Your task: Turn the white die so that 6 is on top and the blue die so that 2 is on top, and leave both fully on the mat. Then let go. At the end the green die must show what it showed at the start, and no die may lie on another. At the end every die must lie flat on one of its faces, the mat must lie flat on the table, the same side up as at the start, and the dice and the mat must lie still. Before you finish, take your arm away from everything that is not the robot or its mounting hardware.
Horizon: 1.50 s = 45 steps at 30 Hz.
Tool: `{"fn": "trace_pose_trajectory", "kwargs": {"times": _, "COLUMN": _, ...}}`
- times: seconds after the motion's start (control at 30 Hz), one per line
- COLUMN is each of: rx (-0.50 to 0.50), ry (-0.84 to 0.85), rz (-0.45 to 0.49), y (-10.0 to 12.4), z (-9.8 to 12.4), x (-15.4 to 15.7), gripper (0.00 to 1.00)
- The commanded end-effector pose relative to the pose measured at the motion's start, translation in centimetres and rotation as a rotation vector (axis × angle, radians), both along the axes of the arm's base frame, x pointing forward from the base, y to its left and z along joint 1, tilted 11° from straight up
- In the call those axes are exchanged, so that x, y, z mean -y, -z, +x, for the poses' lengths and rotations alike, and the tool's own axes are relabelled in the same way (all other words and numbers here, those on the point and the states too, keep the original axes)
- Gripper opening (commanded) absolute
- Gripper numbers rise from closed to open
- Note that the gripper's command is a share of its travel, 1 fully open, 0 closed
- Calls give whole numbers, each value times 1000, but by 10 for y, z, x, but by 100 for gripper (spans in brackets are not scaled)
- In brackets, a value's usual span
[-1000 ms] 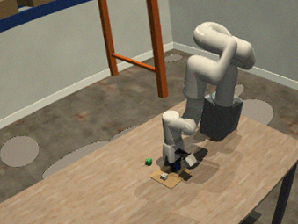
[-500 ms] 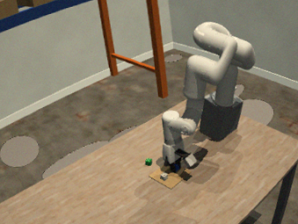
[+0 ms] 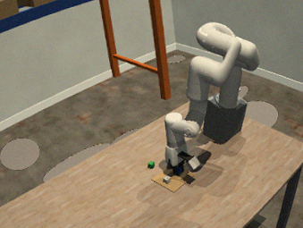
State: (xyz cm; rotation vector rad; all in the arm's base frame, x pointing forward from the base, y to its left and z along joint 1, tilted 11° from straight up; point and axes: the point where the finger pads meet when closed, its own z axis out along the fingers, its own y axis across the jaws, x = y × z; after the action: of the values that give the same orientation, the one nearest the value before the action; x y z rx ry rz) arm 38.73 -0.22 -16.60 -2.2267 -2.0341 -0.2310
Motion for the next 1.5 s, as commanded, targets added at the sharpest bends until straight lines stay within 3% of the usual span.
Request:
{"fn": "trace_pose_trajectory", "kwargs": {"times": 0.0, "rx": 3, "ry": 0, "rz": 0, "y": -1, "z": 1, "x": 0, "gripper": 21}}
{"fn": "trace_pose_trajectory", "kwargs": {"times": 0.37, "rx": 3, "ry": 0, "rz": 0, "y": -1, "z": 1, "x": 0, "gripper": 29}}
{"fn": "trace_pose_trajectory", "kwargs": {"times": 0.6, "rx": 3, "ry": 0, "rz": 0, "y": -1, "z": 1, "x": 0, "gripper": 42}}
{"fn": "trace_pose_trajectory", "kwargs": {"times": 1.03, "rx": 3, "ry": 0, "rz": 0, "y": -2, "z": 1, "x": 0, "gripper": 42}}
{"fn": "trace_pose_trajectory", "kwargs": {"times": 1.47, "rx": 3, "ry": 0, "rz": 0, "y": -42, "z": 0, "x": 8, "gripper": 42}}
